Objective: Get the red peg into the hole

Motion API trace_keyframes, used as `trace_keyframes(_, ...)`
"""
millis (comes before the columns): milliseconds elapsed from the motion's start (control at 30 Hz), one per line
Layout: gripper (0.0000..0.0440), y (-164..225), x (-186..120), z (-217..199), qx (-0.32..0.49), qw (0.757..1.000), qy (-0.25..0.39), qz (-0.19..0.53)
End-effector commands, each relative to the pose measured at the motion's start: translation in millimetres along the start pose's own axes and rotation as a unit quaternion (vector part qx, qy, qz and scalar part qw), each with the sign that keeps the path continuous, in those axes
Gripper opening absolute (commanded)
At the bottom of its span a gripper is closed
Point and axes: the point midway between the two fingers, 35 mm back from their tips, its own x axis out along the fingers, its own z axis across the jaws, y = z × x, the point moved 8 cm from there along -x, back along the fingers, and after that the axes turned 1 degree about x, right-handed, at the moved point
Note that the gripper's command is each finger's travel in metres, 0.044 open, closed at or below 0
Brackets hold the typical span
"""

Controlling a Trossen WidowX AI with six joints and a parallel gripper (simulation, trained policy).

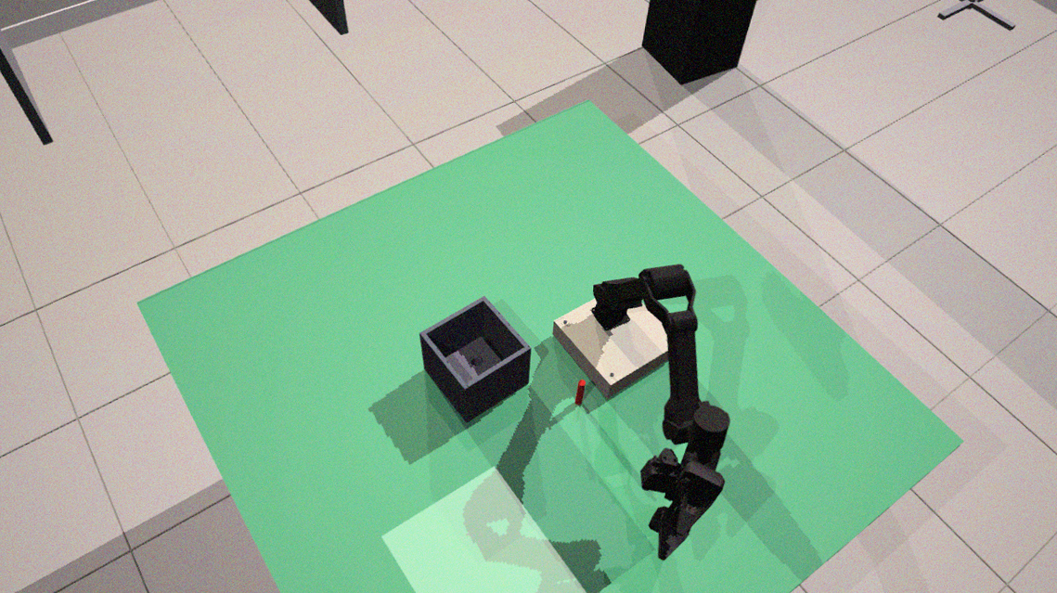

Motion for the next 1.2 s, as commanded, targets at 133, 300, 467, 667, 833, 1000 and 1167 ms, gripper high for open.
trace_keyframes(133,0.044,-28,20,-2,-0.033,0.998,0.053,0.01)
trace_keyframes(300,0.044,-80,41,-4,-0.06,0.989,0.133,-0.006)
trace_keyframes(467,0.044,-125,44,-4,-0.075,0.973,0.219,-0.013)
trace_keyframes(667,0.044,-172,33,1,-0.076,0.947,0.311,-0.014)
trace_keyframes(833,0.044,-203,14,9,-0.064,0.923,0.38,-0.012)
trace_keyframes(1000,0.044,-227,-11,17,-0.045,0.896,0.442,-0.008)
trace_keyframes(1167,0.044,-246,-40,25,-0.02,0.867,0.497,-0.006)
